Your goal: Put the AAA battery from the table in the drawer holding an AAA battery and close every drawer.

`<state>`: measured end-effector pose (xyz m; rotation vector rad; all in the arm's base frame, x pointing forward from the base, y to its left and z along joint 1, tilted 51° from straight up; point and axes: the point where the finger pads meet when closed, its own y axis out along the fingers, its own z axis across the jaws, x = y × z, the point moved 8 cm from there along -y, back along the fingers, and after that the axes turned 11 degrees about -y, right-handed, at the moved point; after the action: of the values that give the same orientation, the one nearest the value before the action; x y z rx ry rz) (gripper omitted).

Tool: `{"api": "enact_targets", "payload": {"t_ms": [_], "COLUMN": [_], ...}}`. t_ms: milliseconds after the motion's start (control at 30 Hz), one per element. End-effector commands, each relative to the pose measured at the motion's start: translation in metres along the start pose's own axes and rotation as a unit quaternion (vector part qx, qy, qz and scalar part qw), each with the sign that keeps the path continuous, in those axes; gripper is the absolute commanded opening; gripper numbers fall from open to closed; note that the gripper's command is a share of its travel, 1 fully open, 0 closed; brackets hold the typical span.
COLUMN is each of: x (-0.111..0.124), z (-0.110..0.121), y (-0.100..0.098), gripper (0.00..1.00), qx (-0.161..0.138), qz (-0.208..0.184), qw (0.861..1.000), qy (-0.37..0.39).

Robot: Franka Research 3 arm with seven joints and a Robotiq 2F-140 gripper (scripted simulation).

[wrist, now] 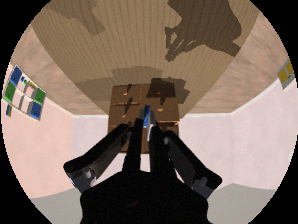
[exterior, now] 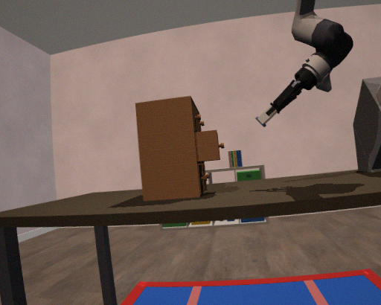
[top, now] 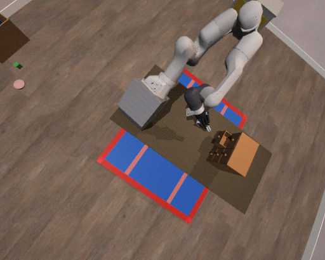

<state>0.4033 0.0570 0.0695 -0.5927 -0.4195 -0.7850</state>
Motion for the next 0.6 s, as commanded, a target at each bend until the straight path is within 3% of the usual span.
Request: {"api": "enact_targets", "payload": {"t_ms": [0, 267, 567], "x": [-0.005, -0.015, -0.017], "z": [0.006, 0.006, 0.006], "y": [0.007, 0.008, 0.008], "gripper": [0.03, 0.03, 0.03], "qx": [0.022, 0.018, 0.016], "qz": [-0.090, -0.137, -0.151], "qw": [0.991, 0.985, 0.983], "qy": [-0.101, -0.099, -0.098]}}
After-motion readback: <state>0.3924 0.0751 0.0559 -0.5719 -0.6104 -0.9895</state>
